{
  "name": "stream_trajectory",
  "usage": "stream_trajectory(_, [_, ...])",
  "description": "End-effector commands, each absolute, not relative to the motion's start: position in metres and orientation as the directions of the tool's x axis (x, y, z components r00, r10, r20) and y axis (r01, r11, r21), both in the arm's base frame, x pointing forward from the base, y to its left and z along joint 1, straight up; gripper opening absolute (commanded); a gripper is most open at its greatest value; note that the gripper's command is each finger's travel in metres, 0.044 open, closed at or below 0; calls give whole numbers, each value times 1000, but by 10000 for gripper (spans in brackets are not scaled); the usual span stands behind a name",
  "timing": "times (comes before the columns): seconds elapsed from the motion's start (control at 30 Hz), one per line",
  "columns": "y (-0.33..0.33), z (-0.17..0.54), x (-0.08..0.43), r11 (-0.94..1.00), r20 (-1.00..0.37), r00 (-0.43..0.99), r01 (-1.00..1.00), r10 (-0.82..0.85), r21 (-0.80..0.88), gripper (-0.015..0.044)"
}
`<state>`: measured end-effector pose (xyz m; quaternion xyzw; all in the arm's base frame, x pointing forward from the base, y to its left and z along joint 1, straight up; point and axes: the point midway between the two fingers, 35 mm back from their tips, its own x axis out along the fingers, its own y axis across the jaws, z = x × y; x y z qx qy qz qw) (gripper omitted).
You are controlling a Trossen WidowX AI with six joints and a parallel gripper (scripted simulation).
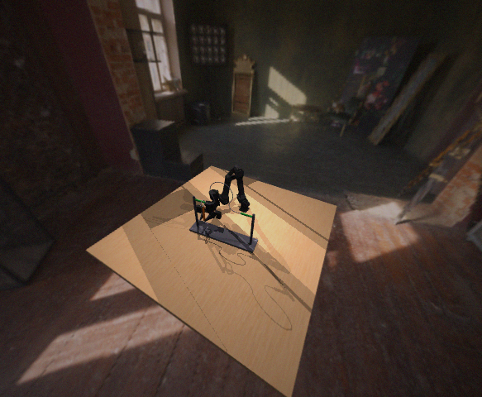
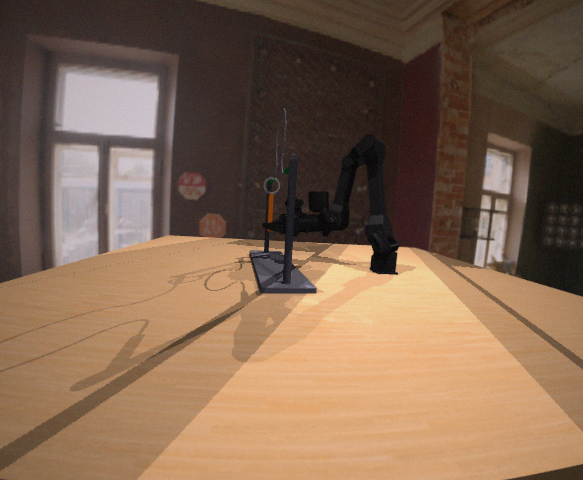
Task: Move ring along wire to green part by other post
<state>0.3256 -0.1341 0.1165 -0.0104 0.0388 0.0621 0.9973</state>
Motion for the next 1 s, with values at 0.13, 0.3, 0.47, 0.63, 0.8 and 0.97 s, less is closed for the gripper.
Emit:
stream_trajectory(0.13, [-133,116,338,992,-73,990,-122,120,-15,160])
stream_trajectory(0.3, [-133,116,338,992,-73,990,-122,120,-15,160])
stream_trajectory(0.47, [-133,116,338,992,-73,990,-122,120,-15,160])
stream_trajectory(0.63, [-133,116,338,992,-73,990,-122,120,-15,160])
stream_trajectory(0.8, [-133,116,338,992,-73,990,-122,120,-15,160])
stream_trajectory(0.97, [-133,116,338,992,-73,990,-122,120,-15,160])
